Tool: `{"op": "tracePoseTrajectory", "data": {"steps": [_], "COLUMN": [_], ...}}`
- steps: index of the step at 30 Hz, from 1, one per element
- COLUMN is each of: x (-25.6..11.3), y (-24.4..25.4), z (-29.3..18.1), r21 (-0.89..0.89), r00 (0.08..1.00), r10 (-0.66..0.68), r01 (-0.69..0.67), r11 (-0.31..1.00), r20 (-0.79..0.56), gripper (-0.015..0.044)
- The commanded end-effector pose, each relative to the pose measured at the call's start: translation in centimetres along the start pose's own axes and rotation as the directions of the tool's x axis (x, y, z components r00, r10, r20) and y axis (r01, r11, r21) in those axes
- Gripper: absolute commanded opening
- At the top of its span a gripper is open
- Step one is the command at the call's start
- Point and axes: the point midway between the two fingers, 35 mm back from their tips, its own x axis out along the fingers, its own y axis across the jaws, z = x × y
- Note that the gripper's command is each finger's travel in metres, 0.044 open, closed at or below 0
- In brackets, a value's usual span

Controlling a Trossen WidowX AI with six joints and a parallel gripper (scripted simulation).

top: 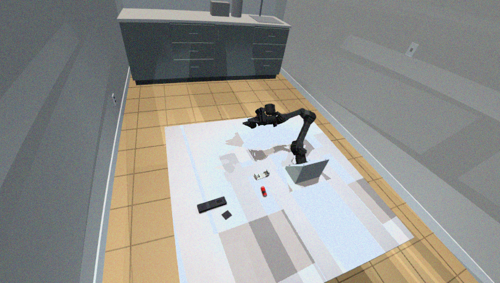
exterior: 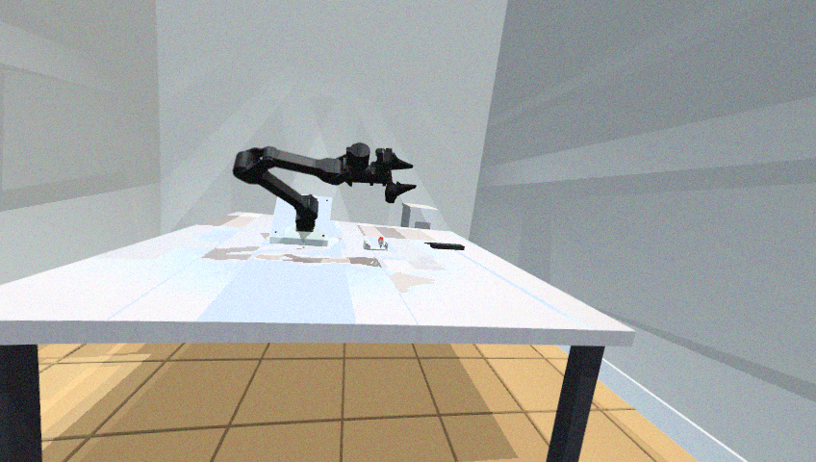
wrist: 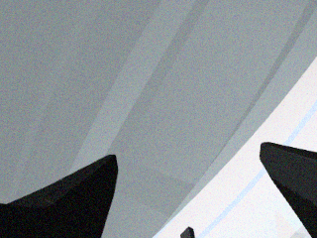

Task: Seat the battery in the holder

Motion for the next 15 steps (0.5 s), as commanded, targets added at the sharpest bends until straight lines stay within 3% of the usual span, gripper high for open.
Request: {"op": "tracePoseTrajectory", "data": {"steps": [1,6,10,15], "x": [0.2,3.8,5.7,6.3], "y": [0.0,0.7,1.6,2.9], "z": [-0.2,-6.3,-12.3,-19.7], "r21": [-0.003,-0.120,-0.251,-0.400], "r00": [1.000,0.956,0.847,0.641], "r10": [-0.002,-0.042,-0.090,-0.178], "r01": [0.001,0.008,-0.053,-0.218], "r11": [1.000,0.993,0.966,0.890], "r20": [-0.011,-0.291,-0.525,-0.747], "gripper": [0.0374,0.0242,0.0242,0.0242]}}
